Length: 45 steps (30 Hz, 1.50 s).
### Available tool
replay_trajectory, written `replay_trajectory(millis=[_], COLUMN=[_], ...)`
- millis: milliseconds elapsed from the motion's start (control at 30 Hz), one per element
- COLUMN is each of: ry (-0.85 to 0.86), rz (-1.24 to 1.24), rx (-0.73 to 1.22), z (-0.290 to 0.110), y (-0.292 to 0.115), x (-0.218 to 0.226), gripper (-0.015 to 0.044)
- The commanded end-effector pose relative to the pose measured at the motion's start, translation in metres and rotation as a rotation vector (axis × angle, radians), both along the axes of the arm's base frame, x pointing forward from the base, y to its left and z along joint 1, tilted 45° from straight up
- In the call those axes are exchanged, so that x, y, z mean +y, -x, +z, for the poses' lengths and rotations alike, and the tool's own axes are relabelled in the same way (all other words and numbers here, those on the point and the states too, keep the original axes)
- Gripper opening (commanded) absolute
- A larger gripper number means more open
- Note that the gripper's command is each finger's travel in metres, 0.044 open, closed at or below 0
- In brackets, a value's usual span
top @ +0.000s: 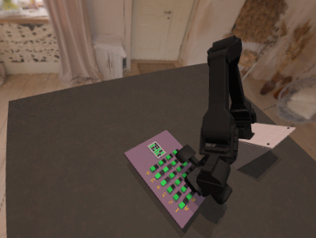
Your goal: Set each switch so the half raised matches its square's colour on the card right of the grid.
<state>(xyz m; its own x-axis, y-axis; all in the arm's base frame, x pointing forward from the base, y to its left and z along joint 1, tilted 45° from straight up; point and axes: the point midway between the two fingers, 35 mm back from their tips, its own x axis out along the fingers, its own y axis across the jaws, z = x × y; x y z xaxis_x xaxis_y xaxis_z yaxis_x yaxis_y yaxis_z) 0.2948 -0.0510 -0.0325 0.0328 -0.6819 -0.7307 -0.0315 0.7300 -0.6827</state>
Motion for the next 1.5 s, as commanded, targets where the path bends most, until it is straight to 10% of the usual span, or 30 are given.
replay_trajectory(millis=[0, 833, 1467], ry=[0.006, 0.002, 0.008], rz=[0.003, 0.021, 0.003], rx=[0.002, -0.016, 0.003], z=[0.0, 0.045, 0.058], y=[0.0, 0.004, 0.0], x=[-0.001, 0.043, -0.024], gripper=[0.0, 0.0, 0.0])
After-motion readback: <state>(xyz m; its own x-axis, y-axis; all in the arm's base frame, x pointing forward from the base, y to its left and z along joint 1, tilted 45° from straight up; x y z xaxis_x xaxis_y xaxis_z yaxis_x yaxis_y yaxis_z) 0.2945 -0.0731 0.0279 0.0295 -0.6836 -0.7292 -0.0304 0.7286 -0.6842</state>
